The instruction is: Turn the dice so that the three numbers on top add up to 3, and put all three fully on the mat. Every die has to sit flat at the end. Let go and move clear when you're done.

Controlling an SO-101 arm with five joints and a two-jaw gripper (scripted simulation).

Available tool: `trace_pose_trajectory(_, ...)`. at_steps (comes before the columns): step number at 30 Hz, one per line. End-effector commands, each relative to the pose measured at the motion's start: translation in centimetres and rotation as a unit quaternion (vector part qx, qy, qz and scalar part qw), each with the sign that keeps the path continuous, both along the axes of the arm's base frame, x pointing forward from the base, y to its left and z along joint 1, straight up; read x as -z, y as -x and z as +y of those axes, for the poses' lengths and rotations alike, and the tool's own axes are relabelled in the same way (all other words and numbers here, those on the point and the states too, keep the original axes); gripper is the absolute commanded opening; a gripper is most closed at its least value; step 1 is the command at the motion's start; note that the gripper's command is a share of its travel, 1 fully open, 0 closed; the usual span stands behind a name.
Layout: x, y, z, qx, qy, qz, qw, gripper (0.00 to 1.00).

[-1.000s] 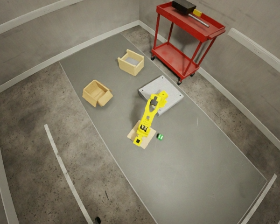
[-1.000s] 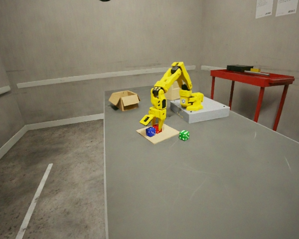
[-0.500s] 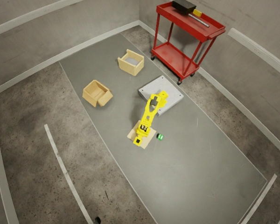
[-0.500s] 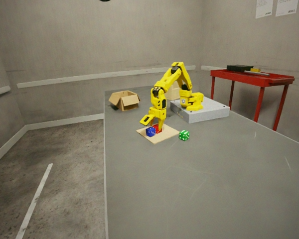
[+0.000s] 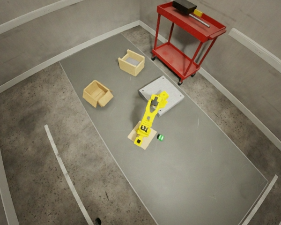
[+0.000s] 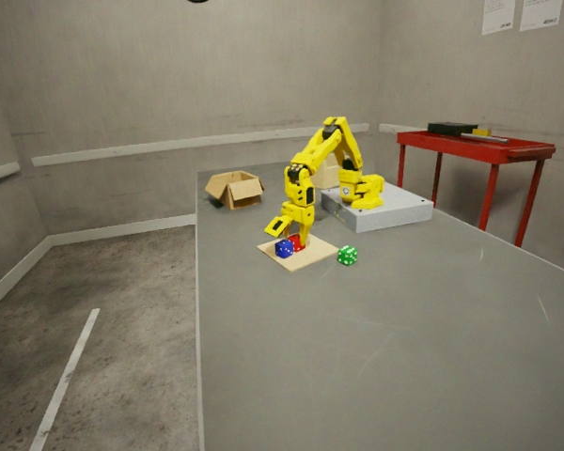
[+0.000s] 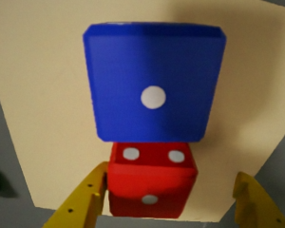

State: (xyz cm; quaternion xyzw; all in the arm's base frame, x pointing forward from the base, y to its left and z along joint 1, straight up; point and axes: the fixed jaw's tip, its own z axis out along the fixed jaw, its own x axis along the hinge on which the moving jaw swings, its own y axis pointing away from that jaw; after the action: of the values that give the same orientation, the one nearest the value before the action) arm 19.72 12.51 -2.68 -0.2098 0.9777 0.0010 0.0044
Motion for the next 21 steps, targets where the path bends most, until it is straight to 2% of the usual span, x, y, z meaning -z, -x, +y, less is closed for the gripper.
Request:
trace_pose_trajectory(1,-1.0,0.0,0.2,0.000,-0.001,0.000,1.000,0.36)
trace_pose_trajectory(5,-2.5,0.0,0.2,0.000,-0.001,0.000,1.000,0.36)
trace_pose_trajectory(7,-2.5,0.0,0.2,0.000,-0.001,0.000,1.000,0.36)
trace_pose_trajectory(14,-4.7,0.1,0.2,0.000,-0.001,0.000,1.000,0.36)
trace_pose_trajectory(21,-5.5,0.2,0.1,0.000,-0.001,0.000,1.000,0.36)
